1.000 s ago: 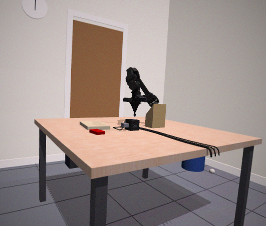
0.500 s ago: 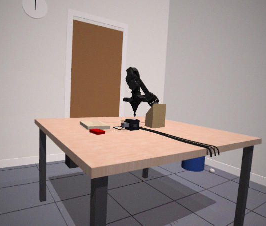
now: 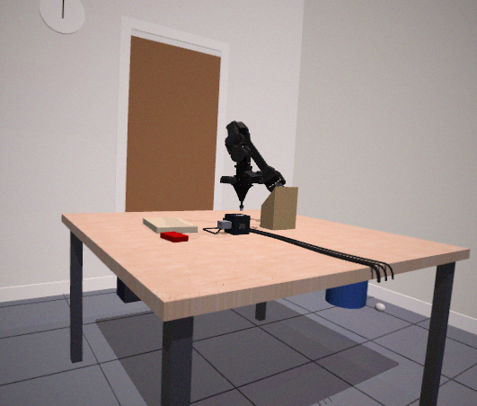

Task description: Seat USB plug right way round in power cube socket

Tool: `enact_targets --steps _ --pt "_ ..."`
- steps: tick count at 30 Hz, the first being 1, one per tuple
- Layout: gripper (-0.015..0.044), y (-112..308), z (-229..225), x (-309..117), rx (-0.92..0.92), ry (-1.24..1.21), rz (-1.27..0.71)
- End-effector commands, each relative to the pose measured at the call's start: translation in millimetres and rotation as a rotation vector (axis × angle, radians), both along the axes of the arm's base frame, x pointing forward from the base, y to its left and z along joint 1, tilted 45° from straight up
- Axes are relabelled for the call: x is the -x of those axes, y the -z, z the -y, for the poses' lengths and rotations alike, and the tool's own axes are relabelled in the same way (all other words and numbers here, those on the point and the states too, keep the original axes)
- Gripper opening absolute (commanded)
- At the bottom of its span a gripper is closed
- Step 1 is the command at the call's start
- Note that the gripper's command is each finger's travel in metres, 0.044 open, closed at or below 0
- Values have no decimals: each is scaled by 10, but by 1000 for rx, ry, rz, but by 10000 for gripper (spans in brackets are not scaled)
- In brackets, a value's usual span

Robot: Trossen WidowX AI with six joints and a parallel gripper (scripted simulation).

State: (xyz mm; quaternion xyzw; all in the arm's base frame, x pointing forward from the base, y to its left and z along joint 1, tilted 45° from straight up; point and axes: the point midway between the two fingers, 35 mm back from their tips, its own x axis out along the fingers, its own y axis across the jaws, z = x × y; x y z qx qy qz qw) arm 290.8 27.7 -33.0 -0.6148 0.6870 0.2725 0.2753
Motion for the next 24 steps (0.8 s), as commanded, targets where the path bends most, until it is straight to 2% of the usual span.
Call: enact_targets --steps 1,24 --pt "0 5 6 -3 2 4 7" --pt "0 21 31 -8 4 17 20"
